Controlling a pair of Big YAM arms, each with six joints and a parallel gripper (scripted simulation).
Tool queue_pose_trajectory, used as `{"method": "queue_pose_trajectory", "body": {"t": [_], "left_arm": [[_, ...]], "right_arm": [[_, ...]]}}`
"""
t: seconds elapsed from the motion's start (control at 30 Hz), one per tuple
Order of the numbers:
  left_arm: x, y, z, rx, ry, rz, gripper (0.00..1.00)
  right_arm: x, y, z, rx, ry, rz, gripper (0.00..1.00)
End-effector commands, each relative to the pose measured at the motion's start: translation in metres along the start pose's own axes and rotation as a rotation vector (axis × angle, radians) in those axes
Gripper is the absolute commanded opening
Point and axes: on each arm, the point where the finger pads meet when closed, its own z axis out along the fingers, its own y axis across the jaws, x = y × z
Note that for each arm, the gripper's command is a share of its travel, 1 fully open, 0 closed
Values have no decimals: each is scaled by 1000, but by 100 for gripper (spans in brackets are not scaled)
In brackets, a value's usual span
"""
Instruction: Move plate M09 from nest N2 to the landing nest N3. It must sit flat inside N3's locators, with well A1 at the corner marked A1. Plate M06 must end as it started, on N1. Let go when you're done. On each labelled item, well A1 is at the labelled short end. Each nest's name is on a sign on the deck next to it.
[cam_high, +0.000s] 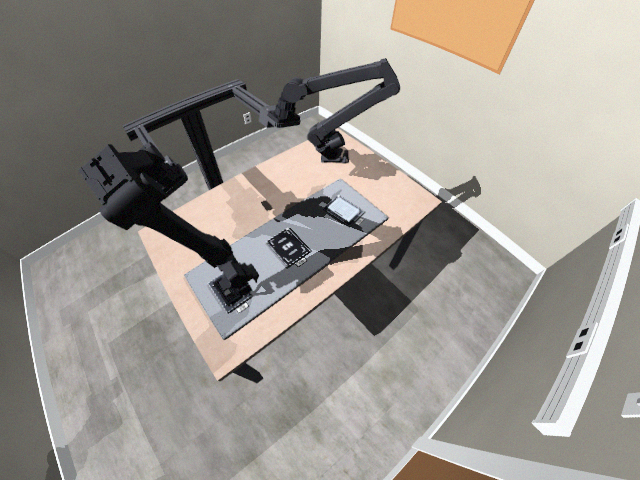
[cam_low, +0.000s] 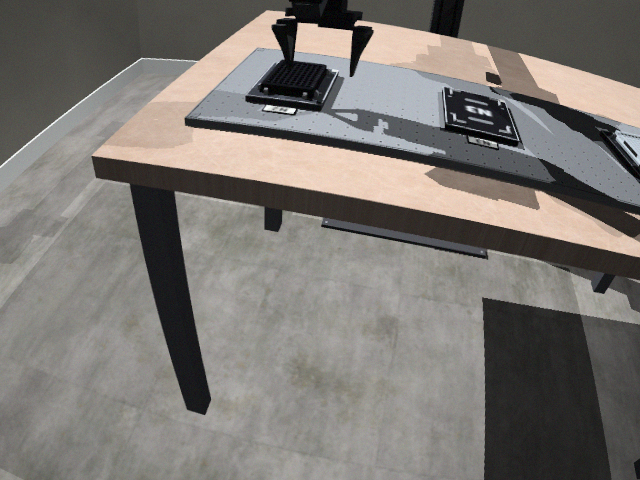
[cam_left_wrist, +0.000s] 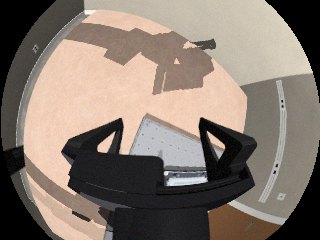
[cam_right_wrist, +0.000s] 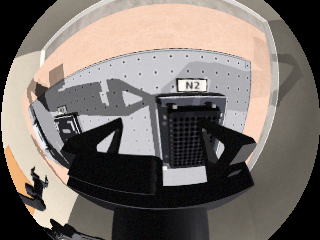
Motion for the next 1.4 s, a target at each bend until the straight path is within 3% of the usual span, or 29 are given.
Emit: {"method": "queue_pose_trajectory", "body": {"t": [0.0,0.17,0.23,0.47,0.73,0.8,0.93,1.13,1.37], "left_arm": [[27,-8,-10,54,13,-51,100],[67,-14,-22,104,44,-16,100],[67,-14,-22,104,44,-16,100],[117,-28,-38,193,78,6,100],[164,-43,-53,278,108,29,100],[164,-43,-53,278,108,29,100],[183,-49,-59,313,119,40,100],[190,-54,-59,326,115,46,100],[187,-50,-60,319,115,56,100]], "right_arm": [[11,5,4,49,-51,236,100],[11,-3,4,120,-164,472,100],[11,-3,4,120,-164,472,100],[21,-18,-2,180,-360,855,100],[47,-41,-17,198,-578,1243,100],[47,-41,-17,198,-578,1243,100],[75,-62,-28,216,-679,1446,100],[96,-57,-43,171,-796,1524,100],[99,-52,-47,138,-845,1540,100]]}}
